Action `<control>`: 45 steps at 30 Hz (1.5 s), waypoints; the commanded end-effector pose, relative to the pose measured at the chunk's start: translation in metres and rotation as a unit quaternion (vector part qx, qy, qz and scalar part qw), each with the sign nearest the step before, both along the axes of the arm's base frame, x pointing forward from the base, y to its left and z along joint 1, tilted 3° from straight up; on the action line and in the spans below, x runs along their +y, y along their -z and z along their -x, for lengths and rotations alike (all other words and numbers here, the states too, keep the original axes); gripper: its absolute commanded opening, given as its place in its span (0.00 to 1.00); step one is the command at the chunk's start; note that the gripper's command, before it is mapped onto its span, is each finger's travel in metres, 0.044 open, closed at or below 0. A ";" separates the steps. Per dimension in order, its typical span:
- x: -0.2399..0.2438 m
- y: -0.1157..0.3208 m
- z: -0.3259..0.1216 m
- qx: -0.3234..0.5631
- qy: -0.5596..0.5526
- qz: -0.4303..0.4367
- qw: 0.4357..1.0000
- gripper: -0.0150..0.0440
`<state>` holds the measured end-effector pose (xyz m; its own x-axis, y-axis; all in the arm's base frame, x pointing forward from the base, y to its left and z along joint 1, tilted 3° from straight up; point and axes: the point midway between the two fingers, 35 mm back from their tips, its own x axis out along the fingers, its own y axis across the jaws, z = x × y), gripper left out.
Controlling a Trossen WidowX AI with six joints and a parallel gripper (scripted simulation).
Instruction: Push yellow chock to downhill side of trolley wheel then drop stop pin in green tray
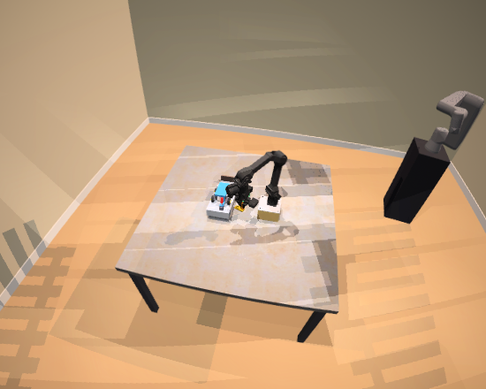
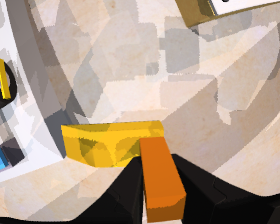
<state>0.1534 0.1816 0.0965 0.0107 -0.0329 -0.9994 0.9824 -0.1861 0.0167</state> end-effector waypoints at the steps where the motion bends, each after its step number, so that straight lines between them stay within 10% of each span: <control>1: 0.003 -0.014 -0.001 -0.003 0.003 -0.004 1.000 0.25; 24: 0.004 -0.022 -0.002 0.004 -0.219 -0.002 0.976 0.25; 45: 0.004 -0.022 -0.002 0.014 -0.540 0.002 0.842 0.25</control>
